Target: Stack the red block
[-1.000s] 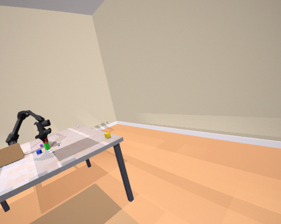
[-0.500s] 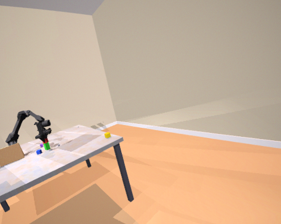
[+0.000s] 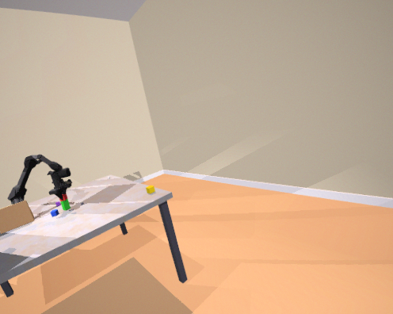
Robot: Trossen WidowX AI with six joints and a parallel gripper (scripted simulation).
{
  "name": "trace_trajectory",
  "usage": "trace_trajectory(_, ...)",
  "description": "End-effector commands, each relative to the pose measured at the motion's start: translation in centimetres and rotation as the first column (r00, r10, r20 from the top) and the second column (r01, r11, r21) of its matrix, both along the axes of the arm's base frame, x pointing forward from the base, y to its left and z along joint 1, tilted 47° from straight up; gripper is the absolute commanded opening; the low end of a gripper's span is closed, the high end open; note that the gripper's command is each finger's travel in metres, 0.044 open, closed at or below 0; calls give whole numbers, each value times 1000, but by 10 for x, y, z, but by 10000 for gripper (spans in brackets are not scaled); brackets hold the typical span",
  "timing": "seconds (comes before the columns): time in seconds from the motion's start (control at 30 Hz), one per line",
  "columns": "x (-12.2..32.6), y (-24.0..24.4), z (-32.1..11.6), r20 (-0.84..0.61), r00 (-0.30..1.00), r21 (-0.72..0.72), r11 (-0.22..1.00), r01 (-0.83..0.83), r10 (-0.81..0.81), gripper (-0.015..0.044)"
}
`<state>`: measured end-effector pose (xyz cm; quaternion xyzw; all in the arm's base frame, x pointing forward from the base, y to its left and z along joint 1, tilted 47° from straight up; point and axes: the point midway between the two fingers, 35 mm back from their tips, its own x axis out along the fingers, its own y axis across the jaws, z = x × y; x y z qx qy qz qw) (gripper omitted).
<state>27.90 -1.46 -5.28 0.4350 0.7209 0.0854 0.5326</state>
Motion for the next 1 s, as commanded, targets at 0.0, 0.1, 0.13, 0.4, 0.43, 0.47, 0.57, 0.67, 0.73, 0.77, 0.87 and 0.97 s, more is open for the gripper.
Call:
trace_trajectory(0.0, 0, 0, 0, 1, 1000, -1, 1000, -1, 1, 289)
trace_trajectory(0.1, 0, 0, 0, 1, 1000, -1, 1000, -1, 1, 367)
trace_trajectory(0.13, 0, 0, 0, 1, 1000, -1, 1000, -1, 1, 394)
trace_trajectory(0.4, 0, 0, 0, 1, 1000, -1, 1000, -1, 1, 440)
trace_trajectory(0.43, 0, 0, 0, 1, 1000, -1, 1000, -1, 1, 440)
trace_trajectory(0.47, 0, 0, 0, 1, 1000, -1, 1000, -1, 1, 440)
trace_trajectory(0.57, 0, 0, 0, 1, 1000, -1, 1000, -1, 1, 440)
trace_trajectory(0.67, 0, 0, 0, 1, 1000, -1, 1000, -1, 1, 440)
trace_trajectory(0.73, 0, 0, 0, 1, 1000, -1, 1000, -1, 1, 440)
trace_trajectory(0.77, 0, 0, 0, 1, 1000, -1, 1000, -1, 1, 440)
trace_trajectory(0.87, 0, 0, 0, 1, 1000, -1, 1000, -1, 1, 440)
trace_trajectory(0.97, 0, 0, 0, 1, 1000, -1, 1000, -1, 1, 440)
